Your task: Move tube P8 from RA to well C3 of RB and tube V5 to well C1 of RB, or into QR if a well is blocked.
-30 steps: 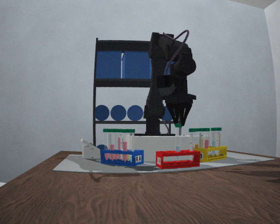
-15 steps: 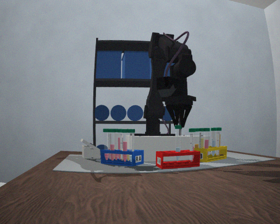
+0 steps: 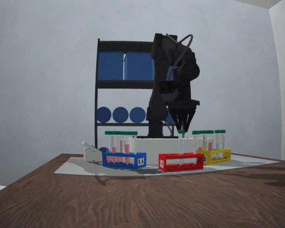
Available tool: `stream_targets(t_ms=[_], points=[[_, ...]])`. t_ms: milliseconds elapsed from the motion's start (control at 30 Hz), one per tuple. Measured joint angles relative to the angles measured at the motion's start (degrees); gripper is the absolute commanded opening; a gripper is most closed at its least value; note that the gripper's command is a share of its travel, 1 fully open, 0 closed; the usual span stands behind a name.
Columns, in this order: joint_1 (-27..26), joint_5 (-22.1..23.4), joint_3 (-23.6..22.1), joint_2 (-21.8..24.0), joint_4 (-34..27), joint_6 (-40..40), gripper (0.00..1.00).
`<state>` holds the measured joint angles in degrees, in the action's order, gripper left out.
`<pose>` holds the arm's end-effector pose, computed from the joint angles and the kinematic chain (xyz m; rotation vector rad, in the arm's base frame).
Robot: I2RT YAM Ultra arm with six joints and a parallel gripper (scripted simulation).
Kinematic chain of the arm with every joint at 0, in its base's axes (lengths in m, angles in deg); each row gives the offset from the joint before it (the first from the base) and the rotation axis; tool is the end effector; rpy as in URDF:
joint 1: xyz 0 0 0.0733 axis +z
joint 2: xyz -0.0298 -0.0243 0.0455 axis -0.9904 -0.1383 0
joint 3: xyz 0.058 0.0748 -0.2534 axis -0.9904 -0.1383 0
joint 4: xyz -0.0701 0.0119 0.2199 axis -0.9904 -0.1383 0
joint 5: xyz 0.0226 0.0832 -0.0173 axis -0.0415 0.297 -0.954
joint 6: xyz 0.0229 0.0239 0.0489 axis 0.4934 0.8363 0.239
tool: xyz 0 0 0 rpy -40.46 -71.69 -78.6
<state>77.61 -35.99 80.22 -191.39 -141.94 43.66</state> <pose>0.3453 -0.0249 0.1814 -1.3076 -2.8383 -0.0250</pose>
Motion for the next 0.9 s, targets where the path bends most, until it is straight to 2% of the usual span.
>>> stream_targets(t_ms=[700,733,900], points=[[0.0,0.0,-0.61,-0.2,0.87,0.02,0.0],[0.0,0.0,-0.61,-0.2,0.87,0.02,0.24],[0.0,0.0,-0.59,-0.2,0.87,0.02,0.24]])
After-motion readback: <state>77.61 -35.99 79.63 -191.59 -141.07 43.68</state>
